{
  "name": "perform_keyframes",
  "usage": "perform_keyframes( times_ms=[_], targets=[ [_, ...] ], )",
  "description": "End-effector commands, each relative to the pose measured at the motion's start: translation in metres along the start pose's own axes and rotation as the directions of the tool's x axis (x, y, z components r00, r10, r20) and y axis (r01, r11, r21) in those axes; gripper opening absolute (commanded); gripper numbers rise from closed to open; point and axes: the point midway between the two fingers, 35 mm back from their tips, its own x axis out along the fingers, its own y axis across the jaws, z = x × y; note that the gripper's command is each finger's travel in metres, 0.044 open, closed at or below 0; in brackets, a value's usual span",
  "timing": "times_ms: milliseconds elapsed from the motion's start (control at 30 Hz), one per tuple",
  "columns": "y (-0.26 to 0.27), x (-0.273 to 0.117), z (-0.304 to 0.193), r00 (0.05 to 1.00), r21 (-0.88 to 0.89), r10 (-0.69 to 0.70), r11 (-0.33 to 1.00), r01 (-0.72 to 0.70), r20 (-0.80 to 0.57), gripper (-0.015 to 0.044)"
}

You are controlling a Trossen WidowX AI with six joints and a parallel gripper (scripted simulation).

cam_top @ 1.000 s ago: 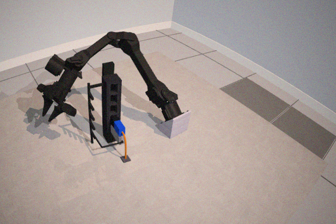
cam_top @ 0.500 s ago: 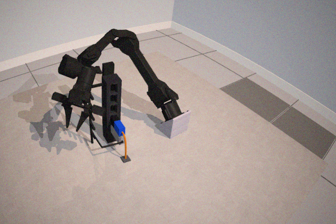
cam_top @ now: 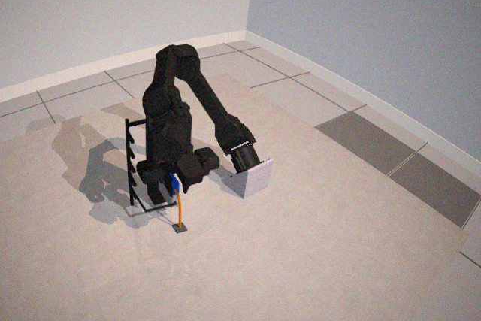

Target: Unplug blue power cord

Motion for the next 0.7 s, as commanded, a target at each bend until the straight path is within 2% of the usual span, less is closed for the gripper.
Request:
perform_keyframes(
  times_ms=[0, 667],
  targets=[
    [0.010, 0.000, -0.007, 0.998, -0.035, 0.009, 0.999, -0.011, -0.067, 0.0160],
    [0.008, -0.002, -0.027, 0.998, -0.035, 0.009, 0.999, -0.011, -0.068, 0.0160]
  ],
)
